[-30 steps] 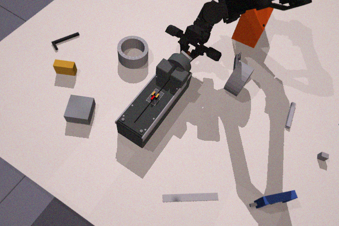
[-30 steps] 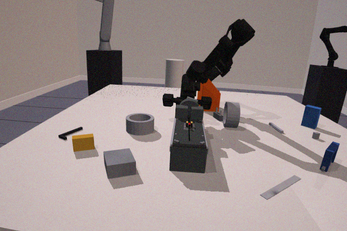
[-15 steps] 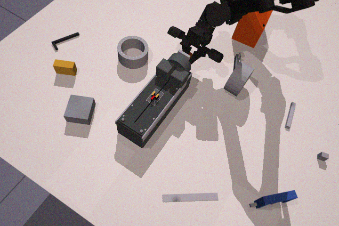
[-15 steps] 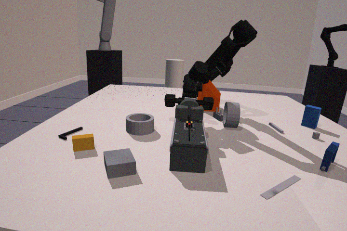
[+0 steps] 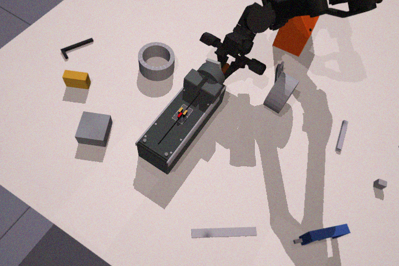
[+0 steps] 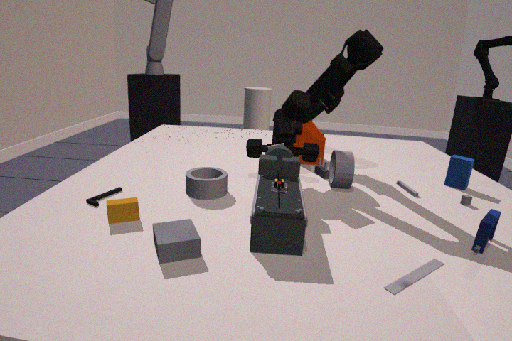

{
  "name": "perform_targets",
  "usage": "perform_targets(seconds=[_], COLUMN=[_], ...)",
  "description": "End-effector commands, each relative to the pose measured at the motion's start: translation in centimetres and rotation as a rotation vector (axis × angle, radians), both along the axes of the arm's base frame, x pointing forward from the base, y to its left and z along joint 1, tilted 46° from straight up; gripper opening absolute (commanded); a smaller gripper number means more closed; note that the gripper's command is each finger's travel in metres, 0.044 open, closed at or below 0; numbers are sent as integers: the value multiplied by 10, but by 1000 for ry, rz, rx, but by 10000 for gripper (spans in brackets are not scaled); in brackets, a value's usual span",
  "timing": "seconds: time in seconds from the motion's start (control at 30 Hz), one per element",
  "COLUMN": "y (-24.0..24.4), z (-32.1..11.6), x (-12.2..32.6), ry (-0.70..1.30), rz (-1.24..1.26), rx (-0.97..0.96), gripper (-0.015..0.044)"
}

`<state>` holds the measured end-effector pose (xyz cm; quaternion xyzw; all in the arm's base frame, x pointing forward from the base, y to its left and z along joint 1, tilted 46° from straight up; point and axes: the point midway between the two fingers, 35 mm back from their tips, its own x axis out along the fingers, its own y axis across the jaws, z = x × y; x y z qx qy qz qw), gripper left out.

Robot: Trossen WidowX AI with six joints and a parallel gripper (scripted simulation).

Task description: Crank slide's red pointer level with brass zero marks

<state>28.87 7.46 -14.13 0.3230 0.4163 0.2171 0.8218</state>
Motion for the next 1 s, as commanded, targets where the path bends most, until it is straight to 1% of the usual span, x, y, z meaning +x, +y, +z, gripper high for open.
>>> perform_targets(seconds=[0.0, 0.07, 0.33, 0.87, 0.9, 0.97], y=[4, 1, 1, 1, 1, -1], z=[8, 1, 1, 1, 1, 3], x=[0, 0, 0, 0, 0, 1], ry=[-8, 0, 0, 0, 0, 0], rz=[13, 1, 1, 1, 1, 2], rx=[9, 0, 0, 0, 0, 0], gripper=[0, 0, 0, 420, 440, 440])
